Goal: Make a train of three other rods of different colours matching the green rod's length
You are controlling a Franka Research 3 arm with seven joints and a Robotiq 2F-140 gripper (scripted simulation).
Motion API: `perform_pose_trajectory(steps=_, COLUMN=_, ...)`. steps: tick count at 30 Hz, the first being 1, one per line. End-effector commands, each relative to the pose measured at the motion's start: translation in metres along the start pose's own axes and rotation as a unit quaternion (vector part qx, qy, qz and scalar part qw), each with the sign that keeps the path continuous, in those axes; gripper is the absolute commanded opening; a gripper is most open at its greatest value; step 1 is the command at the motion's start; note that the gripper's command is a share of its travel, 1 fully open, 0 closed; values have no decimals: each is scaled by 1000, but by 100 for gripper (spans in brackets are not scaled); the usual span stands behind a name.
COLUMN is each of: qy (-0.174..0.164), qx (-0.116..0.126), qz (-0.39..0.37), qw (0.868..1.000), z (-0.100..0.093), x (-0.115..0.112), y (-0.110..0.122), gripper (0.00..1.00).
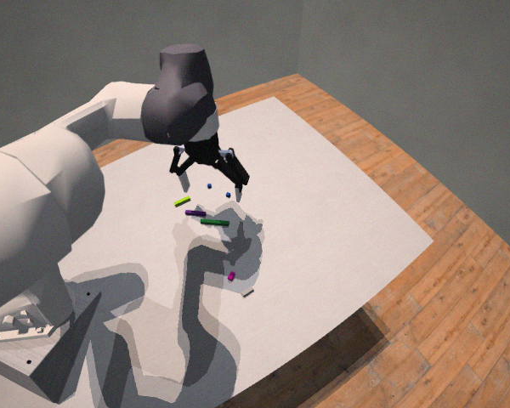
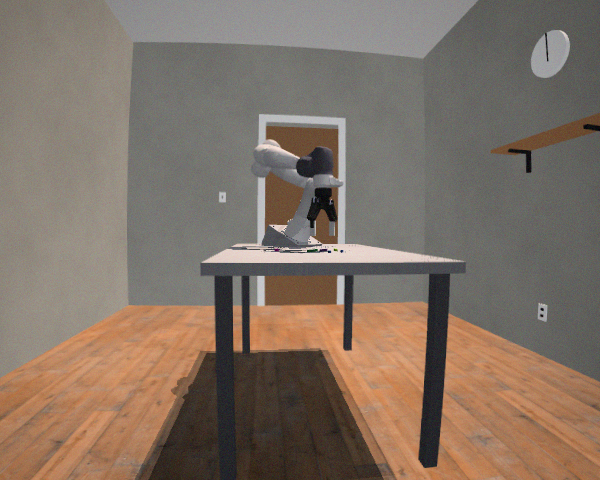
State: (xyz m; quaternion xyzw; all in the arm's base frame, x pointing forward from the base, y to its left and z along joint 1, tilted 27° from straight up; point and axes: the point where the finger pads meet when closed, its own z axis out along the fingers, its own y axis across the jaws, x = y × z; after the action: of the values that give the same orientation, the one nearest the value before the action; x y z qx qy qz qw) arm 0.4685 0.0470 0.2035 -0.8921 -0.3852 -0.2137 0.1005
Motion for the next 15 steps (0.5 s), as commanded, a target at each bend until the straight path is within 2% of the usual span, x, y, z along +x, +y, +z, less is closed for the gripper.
perform_pose_trajectory(steps=1, qy=-1, qx=0, qz=-2, qw=1000, z=0, x=0, y=0, gripper=100)
perform_pose_trajectory(steps=15, qy=0, qx=-1, qz=23, qw=1000, z=0, x=1, y=0, gripper=100)
